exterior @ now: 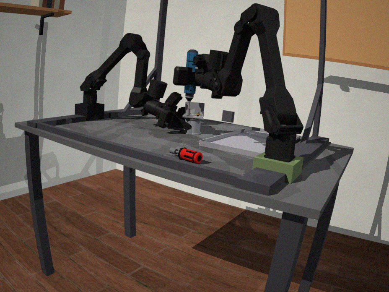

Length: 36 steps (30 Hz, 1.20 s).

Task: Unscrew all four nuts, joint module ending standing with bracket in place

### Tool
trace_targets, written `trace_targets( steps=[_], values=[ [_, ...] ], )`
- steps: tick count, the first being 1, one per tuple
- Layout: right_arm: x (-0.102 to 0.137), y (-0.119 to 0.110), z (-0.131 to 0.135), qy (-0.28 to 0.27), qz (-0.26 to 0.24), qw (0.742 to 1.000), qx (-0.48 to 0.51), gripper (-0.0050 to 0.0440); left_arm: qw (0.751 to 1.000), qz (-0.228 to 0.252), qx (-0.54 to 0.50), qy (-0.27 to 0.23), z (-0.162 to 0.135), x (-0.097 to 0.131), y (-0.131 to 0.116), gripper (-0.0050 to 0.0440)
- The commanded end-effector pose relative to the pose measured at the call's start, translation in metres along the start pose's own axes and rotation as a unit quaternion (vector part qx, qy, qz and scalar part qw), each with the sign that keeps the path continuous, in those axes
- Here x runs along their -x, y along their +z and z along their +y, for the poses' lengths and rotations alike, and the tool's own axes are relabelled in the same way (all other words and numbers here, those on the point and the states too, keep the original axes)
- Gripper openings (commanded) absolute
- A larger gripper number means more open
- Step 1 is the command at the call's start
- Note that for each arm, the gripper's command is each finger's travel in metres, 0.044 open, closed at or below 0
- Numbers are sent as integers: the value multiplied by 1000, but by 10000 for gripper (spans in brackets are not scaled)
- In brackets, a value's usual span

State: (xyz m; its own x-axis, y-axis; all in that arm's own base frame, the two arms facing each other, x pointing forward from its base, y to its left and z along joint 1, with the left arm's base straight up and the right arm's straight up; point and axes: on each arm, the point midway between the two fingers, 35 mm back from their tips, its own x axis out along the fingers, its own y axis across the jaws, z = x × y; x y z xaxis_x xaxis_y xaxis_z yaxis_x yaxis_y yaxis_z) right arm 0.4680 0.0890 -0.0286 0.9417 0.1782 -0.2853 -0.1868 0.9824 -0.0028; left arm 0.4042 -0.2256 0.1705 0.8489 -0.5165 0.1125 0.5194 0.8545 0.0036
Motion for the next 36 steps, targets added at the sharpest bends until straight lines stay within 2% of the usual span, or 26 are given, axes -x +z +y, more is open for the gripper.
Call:
trace_targets(
  steps=[1,24,31,36],
  values=[
    [-1,16,0,0,-19,1000,-1,242,1000,-6,-1,1,2,-1,7,162],
    [-1,16,0,0,-19,1000,-1,242,1000,-13,-1,1,3,-4,30,162],
    [-1,16,0,0,-19,1000,-1,242,1000,-18,-1,1,3,-7,44,162],
    [-1,16,0,0,-19,1000,-1,242,1000,-8,-1,1,3,-8,35,162]
  ],
)
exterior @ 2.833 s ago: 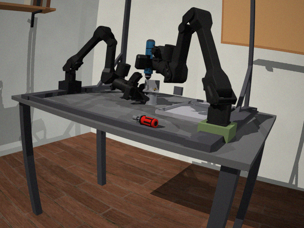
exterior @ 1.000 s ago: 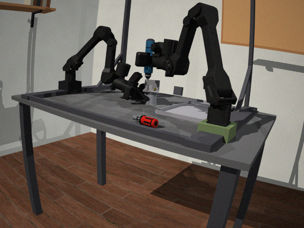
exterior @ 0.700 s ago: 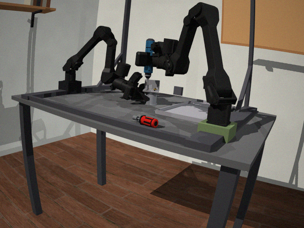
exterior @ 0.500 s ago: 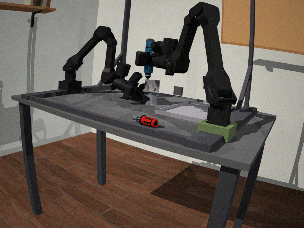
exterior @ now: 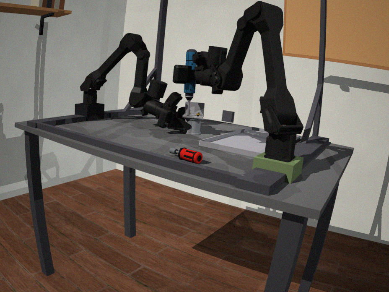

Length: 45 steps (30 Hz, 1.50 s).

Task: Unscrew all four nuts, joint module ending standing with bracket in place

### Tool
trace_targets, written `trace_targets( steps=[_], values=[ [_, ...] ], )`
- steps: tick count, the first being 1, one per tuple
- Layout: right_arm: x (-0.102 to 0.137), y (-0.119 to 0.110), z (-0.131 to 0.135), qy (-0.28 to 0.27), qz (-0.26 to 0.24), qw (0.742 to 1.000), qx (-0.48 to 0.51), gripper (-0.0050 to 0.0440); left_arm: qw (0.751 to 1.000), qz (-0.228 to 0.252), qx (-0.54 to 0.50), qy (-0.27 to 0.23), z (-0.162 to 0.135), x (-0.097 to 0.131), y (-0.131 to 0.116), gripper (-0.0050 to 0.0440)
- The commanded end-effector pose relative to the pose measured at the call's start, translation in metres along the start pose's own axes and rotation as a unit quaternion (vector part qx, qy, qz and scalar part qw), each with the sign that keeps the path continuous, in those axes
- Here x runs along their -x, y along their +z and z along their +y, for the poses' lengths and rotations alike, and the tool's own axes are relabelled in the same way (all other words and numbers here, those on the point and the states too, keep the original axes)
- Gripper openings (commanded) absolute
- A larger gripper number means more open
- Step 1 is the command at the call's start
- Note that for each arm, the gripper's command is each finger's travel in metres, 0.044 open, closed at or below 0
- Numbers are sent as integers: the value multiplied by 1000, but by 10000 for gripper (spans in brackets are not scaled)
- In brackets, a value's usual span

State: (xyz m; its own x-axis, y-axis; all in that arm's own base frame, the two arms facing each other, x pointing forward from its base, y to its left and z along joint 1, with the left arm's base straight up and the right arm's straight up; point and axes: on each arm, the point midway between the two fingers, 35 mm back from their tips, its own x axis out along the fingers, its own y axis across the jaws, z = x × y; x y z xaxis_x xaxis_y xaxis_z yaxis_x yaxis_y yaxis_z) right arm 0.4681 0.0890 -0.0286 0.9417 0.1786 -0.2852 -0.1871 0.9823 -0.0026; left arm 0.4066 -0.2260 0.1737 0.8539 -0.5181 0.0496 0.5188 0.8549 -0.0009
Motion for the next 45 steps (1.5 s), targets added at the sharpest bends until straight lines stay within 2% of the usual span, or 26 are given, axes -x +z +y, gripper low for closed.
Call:
trace_targets(
  steps=[1,28,45],
  values=[
    [-1,16,0,0,-19,1000,-1,242,999,-40,-3,0,1,-4,32,162],
    [-1,16,0,0,-19,1000,-1,242,999,-39,-3,1,-1,-15,31,162],
    [-1,16,0,0,-19,1000,-1,242,999,-39,-3,2,0,-11,35,162]
  ],
)
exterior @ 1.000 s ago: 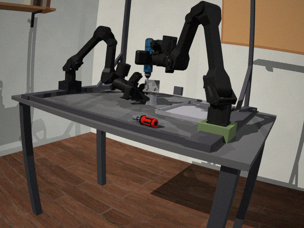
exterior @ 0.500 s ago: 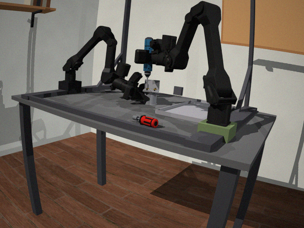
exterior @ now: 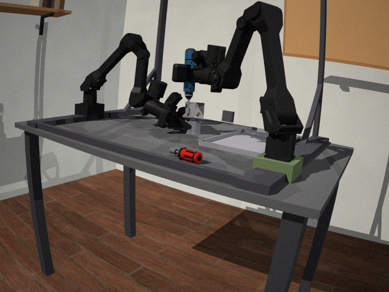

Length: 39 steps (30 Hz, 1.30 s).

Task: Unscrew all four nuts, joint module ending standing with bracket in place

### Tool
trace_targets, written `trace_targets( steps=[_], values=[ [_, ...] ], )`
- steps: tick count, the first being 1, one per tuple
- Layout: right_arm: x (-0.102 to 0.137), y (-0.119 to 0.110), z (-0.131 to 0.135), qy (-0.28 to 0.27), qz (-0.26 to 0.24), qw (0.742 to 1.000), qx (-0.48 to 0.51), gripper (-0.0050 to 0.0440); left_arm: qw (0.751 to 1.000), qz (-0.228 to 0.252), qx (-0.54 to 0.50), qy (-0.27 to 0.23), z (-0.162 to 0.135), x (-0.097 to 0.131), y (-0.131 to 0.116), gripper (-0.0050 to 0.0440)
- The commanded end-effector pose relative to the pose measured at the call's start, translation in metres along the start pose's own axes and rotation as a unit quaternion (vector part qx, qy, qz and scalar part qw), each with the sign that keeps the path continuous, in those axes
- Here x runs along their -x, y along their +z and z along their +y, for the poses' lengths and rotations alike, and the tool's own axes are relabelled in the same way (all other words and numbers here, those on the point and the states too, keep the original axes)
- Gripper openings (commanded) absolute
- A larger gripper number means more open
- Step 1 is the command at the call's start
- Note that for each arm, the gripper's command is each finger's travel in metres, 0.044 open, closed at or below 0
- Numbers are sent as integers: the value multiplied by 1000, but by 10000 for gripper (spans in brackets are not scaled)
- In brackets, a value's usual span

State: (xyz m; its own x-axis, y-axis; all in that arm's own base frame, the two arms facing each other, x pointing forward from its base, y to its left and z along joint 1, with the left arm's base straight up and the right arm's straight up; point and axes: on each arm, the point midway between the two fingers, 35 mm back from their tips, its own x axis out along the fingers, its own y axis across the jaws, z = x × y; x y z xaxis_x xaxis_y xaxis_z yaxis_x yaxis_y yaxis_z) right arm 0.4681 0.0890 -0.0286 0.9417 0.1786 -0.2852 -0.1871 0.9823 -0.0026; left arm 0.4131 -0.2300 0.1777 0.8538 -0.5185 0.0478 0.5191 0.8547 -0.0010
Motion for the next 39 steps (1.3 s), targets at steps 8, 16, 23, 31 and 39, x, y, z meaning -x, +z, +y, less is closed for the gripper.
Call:
trace_targets(
  steps=[8,16,23,31,39],
  values=[
    [-1,16,0,0,-19,1000,-1,242,999,-40,-3,2,0,-1,35,162],
    [-1,16,0,0,-19,1000,-1,242,999,-40,-3,2,0,-2,37,162],
    [-1,16,0,0,-19,1000,-1,242,999,-40,-3,2,0,-5,41,162],
    [-1,16,0,0,-19,1000,-1,242,999,-40,-3,2,0,-6,44,162],
    [-1,16,0,0,-19,1000,-1,242,999,-40,-3,2,0,-5,48,162]
  ],
)
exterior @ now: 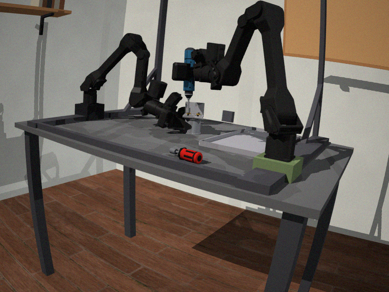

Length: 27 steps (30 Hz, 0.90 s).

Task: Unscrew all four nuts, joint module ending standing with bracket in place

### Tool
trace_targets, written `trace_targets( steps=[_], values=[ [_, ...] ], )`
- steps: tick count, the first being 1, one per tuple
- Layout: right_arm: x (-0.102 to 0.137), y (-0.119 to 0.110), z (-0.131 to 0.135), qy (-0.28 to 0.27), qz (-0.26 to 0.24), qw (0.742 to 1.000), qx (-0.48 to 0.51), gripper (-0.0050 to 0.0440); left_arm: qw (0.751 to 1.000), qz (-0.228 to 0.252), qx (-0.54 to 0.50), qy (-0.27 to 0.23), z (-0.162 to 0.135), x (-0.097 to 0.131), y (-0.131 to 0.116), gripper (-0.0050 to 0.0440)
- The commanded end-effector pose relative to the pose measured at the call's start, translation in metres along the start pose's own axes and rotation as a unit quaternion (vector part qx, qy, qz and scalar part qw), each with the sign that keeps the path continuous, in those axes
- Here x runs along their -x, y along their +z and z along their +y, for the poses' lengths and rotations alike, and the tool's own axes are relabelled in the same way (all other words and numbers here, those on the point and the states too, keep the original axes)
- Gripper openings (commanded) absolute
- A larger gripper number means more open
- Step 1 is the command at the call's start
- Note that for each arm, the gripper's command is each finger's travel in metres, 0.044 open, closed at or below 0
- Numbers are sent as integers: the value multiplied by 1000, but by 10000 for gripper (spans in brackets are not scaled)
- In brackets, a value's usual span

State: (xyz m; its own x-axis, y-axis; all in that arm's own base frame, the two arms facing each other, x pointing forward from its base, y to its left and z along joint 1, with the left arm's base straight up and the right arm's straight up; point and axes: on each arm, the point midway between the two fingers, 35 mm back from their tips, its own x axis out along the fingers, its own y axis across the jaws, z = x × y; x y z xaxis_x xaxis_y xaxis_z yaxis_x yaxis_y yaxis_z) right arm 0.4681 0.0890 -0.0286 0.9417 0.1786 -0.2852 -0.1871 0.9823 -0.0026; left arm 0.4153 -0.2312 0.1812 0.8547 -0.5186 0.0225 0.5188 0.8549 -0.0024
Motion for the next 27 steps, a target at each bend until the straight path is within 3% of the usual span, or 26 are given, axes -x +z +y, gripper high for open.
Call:
trace_targets(
  steps=[1,11,20,27],
  values=[
    [-1,16,0,0,-19,1000,-1,242,999,-52,-4,2,0,-1,45,162],
    [-1,16,0,0,-19,1000,-1,242,999,-51,-4,1,0,2,56,162],
    [-1,16,0,0,-19,1000,-1,242,998,-57,-4,1,0,11,106,162],
    [-1,16,0,0,-19,1000,-1,242,998,-57,-5,1,0,14,124,162]
  ],
)
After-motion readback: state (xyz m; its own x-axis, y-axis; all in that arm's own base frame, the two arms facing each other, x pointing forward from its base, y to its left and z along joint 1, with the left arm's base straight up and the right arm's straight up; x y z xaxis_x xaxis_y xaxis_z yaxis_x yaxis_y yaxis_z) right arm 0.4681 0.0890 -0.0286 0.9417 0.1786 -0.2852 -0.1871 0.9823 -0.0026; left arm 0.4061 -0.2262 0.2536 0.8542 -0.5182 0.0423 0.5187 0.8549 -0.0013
